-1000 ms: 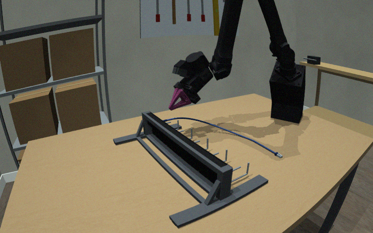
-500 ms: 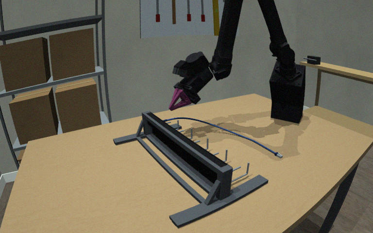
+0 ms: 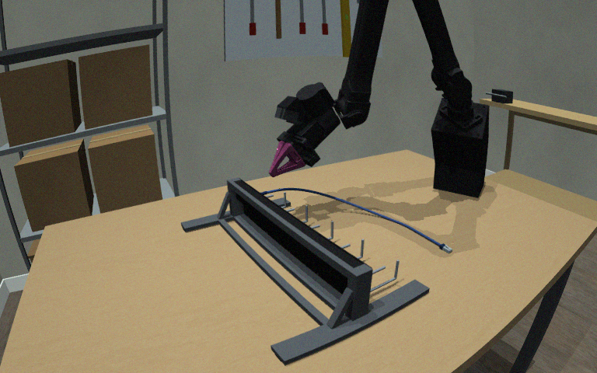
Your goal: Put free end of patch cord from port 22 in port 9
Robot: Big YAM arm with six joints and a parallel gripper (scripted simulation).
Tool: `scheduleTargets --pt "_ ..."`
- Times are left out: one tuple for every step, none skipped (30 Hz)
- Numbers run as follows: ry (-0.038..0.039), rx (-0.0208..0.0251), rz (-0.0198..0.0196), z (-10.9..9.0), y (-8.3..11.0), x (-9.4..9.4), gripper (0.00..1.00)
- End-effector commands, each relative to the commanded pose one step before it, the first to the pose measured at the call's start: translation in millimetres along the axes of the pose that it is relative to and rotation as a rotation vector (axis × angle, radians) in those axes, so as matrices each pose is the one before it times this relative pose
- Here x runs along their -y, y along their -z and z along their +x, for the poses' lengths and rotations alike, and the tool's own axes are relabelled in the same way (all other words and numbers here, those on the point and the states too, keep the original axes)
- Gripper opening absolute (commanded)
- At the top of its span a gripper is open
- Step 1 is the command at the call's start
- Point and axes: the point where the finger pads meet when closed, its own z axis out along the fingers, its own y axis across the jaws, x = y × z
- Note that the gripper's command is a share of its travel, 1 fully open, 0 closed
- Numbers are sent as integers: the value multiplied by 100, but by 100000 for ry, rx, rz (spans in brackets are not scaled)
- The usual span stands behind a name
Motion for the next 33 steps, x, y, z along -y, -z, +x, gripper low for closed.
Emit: scheduleTargets --pt "1460 1452 -891 -699 -800 5 0" --pt "18 -13 28 12 18 8 0" --pt "13 -26 25 19 21 5 0" --pt "8 -36 22 25 23 2 0" --pt "4 -45 19 29 25 -1 0" --pt "1 -53 17 33 26 -3 0" --pt "-2 -59 15 37 28 -5 0" --pt "-4 -65 14 39 29 -7 0" --pt "-6 -70 12 42 30 -8 0" --pt "0 0 0 0 0 0 0" --pt "0 0 0 0 0 0 0" --pt "-8 -74 11 44 30 -9 0" --pt "-9 -77 11 46 31 -10 0" --pt "-11 -80 11 47 32 -11 0" --pt "-12 -82 10 48 32 -12 0" --pt "-12 -84 9 49 33 -12 0" --pt "-15 -86 9 50 33 -13 0" --pt "-20 -87 8 51 33 -13 0" --pt "-28 -88 8 52 34 -14 0" --pt "-36 -89 7 52 34 -14 0" --pt "-44 -90 7 53 34 -15 0" --pt "-50 -91 7 53 34 -15 0" --pt "-54 -92 7 53 34 -15 0" --pt "-56 -92 6 53 34 -15 0" --pt "-56 -92 6 54 34 -15 0" --pt "-54 -91 6 53 34 -15 0" --pt "0 0 0 0 0 0 0" --pt "0 0 0 0 0 0 0" --pt "-46 -78 4 46 30 -14 0" --pt "-38 -67 2 41 26 -13 0" --pt "-32 -58 1 36 23 -12 0" --pt "-27 -50 -1 32 20 -11 0" --pt "-22 -43 -2 28 18 -11 0"
